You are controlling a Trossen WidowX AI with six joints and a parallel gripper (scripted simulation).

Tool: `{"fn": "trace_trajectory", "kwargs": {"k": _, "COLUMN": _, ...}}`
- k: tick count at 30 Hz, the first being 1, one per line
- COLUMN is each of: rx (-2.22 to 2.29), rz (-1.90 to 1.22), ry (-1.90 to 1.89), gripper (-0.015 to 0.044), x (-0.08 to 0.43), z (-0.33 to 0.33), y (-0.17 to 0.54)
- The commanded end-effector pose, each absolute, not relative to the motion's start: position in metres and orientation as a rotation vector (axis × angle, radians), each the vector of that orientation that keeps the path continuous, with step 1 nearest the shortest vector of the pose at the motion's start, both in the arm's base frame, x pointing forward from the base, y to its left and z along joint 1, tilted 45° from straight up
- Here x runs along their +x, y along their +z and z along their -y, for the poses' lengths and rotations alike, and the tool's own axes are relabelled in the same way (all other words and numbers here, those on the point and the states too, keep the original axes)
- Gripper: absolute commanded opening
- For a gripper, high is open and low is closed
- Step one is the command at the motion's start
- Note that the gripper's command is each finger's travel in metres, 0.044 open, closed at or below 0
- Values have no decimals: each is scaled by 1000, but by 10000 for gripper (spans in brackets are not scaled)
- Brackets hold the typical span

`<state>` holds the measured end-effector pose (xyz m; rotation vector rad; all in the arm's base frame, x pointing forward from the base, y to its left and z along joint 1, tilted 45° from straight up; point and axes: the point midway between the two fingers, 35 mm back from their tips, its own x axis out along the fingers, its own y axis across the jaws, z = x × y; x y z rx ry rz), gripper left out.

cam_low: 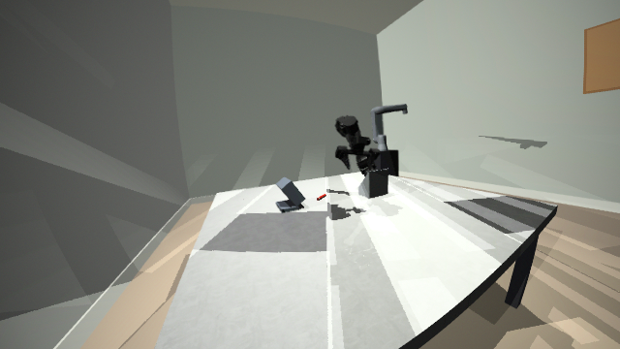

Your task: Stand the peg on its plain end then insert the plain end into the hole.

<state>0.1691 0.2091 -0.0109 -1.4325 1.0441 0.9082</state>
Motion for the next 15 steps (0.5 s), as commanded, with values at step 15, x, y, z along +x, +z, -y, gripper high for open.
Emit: {"fn": "trace_trajectory", "kwargs": {"k": 15, "rx": -1276, "rz": -1369, "ry": 310, "gripper": 440, "x": 268, "z": -101, "y": 44}}
